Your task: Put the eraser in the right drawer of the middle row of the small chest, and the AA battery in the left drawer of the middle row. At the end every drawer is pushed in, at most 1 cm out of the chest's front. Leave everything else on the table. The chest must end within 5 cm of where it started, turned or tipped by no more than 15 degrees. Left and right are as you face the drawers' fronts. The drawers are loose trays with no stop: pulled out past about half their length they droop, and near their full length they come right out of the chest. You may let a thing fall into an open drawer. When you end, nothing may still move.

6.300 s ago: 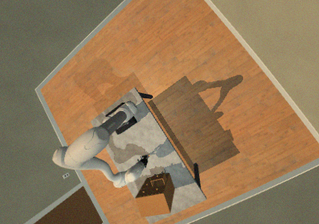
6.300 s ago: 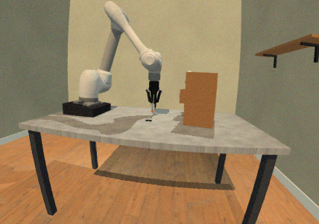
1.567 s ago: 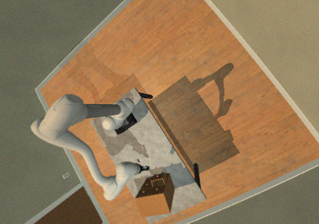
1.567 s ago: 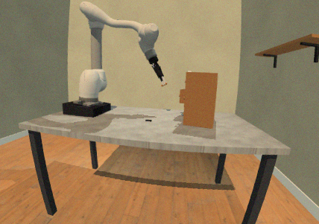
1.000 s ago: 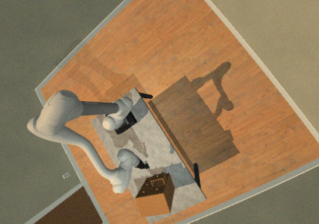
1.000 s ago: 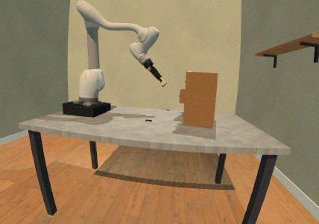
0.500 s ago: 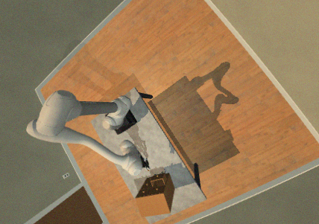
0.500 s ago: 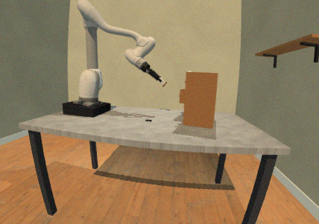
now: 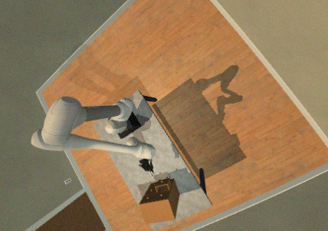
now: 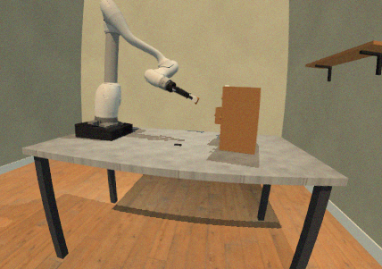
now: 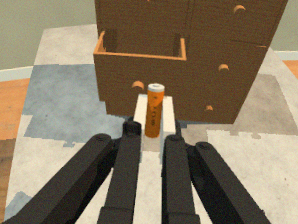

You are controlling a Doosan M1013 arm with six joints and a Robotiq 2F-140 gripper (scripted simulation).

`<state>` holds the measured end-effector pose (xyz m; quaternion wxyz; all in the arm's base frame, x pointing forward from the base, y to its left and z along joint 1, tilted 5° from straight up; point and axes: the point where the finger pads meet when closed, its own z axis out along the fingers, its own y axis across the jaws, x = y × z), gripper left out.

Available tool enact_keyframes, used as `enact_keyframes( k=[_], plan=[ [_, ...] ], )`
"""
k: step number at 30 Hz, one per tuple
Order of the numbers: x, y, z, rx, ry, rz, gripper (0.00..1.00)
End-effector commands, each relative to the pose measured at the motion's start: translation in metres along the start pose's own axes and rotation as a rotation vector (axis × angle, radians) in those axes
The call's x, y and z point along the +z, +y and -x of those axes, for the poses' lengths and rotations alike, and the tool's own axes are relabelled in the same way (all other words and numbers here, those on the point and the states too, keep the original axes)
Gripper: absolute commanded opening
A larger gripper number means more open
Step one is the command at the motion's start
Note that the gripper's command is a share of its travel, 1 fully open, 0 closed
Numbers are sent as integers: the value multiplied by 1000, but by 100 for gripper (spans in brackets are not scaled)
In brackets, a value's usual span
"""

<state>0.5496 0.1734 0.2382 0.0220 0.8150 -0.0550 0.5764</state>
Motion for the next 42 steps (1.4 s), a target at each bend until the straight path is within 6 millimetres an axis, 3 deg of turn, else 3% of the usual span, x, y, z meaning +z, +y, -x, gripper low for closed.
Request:
enact_keyframes(
  k=[1, 27, 42],
  plan=[
    [-1, 0, 4, -4, 46, -2, 6],
    [1, 0, 3, -3, 73, -4, 6],
    [23, 0, -7, -3, 73, -4, 6]
  ],
)
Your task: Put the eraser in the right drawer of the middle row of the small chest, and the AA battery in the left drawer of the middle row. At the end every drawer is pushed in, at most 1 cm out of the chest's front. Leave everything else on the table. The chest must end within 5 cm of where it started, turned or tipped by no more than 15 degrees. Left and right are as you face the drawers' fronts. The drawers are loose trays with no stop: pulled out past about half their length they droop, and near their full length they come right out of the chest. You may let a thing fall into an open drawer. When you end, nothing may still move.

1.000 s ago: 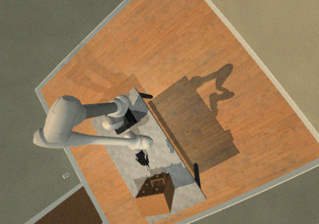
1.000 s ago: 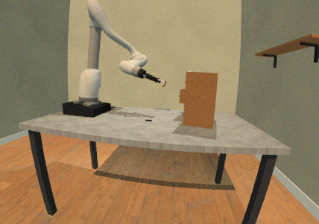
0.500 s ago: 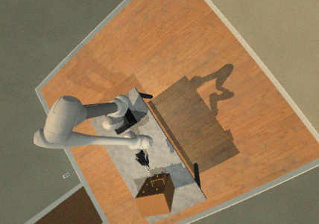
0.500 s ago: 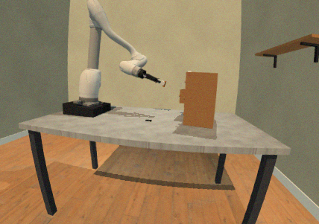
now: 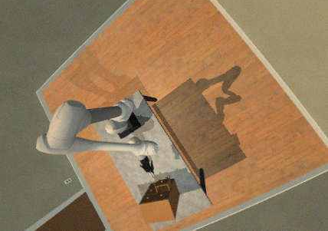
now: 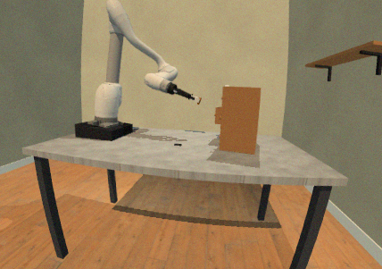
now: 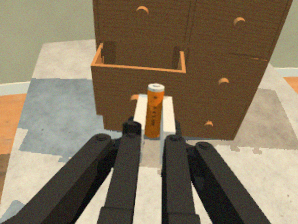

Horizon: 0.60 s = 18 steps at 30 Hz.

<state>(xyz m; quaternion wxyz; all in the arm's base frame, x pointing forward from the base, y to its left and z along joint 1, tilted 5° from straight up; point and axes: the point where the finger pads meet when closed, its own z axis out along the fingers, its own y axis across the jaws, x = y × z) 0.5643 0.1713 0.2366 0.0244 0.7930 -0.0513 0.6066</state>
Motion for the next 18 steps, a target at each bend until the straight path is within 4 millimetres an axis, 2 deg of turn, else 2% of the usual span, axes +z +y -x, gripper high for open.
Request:
enact_keyframes(
  k=[1, 18],
  plan=[
    [9, -1, -2, 2, -2, -1, 6],
    [57, -1, -20, 2, -2, -1, 6]
  ],
)
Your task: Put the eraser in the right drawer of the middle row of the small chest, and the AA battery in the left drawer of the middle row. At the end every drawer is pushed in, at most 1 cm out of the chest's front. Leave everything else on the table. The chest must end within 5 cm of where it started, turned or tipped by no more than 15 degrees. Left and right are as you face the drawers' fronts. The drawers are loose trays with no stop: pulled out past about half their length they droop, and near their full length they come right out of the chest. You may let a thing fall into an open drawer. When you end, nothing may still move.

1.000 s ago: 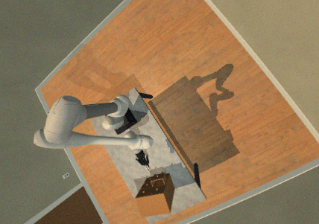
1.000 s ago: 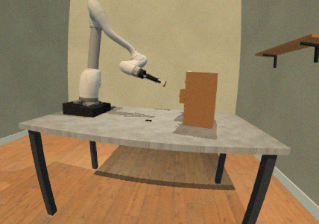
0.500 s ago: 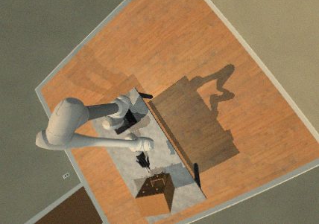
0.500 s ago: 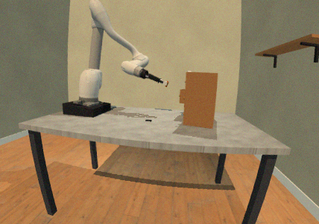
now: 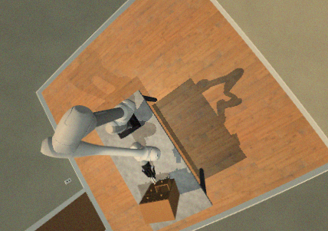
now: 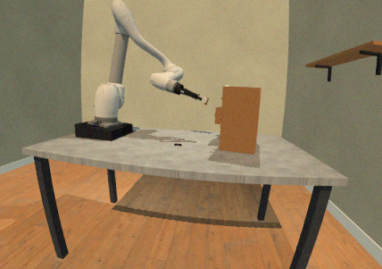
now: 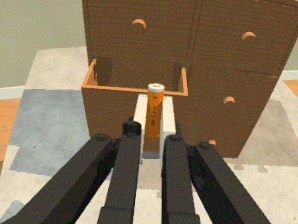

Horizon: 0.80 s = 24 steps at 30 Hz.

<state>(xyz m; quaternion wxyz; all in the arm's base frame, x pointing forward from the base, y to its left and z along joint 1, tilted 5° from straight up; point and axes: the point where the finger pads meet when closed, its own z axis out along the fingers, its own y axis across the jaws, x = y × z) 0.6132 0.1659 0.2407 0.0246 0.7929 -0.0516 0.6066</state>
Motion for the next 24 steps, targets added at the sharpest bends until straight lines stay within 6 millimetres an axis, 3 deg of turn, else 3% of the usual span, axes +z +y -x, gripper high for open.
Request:
enact_keyframes(
  k=[1, 16, 24],
  plan=[
    [10, 0, -3, 1, -2, -2, 6],
    [68, 0, -24, 1, -2, -2, 6],
    [86, 0, -30, 1, -2, -2, 6]
  ],
)
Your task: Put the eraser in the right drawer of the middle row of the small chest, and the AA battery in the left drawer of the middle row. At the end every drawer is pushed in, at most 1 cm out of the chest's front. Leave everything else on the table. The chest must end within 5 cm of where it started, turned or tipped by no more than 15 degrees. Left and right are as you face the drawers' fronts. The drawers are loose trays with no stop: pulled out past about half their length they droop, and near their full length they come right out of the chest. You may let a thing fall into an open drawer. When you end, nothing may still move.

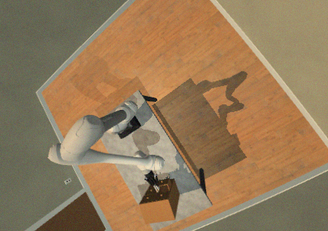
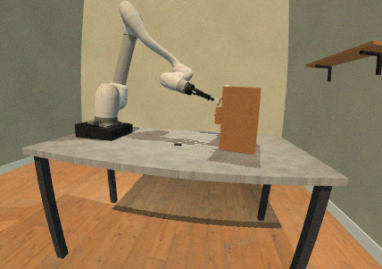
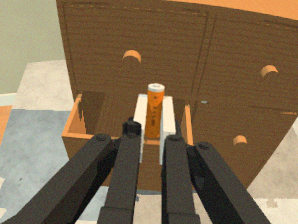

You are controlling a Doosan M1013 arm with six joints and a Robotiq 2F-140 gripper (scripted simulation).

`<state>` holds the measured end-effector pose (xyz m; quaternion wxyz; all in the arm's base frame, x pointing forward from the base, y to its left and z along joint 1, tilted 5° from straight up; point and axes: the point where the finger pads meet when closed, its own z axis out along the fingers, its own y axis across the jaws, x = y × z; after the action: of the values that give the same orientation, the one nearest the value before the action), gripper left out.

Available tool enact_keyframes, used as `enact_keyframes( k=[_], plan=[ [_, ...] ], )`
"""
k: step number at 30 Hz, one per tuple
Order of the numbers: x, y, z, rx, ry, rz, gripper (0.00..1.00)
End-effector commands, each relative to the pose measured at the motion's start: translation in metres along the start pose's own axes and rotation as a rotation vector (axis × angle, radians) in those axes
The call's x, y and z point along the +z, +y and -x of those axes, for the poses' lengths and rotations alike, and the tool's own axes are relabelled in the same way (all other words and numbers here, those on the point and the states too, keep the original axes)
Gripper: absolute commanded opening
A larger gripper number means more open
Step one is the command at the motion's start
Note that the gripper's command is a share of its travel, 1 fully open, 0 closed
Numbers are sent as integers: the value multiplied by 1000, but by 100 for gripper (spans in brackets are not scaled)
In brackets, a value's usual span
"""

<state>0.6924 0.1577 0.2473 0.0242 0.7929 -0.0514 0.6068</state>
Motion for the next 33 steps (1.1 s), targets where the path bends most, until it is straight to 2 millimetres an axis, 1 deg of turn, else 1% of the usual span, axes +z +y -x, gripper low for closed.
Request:
enact_keyframes(
  k=[1, 9, 33],
  plan=[
    [13, 0, -4, 1, -2, -1, 6],
    [25, 0, -8, 1, -2, -1, 6],
    [27, 0, -9, 1, -2, -1, 6]
  ],
)
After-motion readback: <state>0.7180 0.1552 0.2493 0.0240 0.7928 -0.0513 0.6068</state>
